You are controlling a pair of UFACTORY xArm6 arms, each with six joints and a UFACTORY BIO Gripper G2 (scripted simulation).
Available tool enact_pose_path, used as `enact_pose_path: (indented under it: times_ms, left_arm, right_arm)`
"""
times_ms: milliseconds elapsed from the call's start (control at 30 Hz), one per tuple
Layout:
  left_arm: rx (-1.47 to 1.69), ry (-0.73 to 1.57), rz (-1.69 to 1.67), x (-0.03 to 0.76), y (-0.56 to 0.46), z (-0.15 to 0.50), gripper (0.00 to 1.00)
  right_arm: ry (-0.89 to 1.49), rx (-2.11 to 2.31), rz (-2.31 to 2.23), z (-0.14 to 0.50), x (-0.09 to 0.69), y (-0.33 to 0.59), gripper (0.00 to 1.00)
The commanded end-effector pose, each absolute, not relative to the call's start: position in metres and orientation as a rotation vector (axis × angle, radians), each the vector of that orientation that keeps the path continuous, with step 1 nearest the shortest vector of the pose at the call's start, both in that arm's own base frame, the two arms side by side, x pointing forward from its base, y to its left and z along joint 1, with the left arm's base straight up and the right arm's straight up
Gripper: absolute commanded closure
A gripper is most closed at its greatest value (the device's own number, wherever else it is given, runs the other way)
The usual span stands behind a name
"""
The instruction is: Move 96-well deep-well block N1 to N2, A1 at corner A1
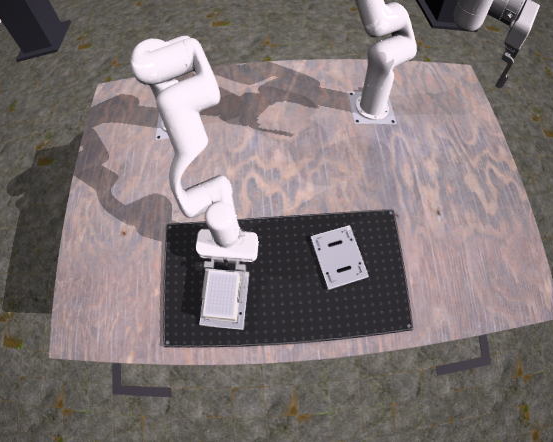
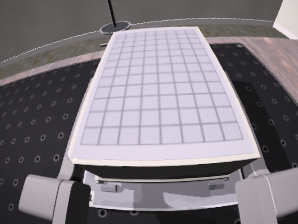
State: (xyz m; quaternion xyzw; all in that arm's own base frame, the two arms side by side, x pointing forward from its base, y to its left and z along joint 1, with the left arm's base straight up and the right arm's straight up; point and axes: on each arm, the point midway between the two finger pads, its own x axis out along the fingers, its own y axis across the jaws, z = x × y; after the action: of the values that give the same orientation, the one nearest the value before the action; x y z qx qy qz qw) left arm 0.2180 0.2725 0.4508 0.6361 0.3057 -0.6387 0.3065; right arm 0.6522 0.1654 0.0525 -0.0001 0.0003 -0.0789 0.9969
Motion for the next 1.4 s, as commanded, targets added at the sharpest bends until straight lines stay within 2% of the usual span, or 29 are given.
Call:
enact_pose_path:
  times_ms: [0,1367]
  left_arm:
    - [1.686,0.810,-1.688,0.2180,0.2726,0.4521,0.00]
    - [1.686,0.810,-1.688,0.2180,0.2726,0.4521,0.00]
  right_arm:
    - [-0.004,0.002,-0.158,0.0544,0.6535,0.1659,1.00]
    - [-0.004,0.002,-0.158,0.0486,0.6536,0.1659,1.00]
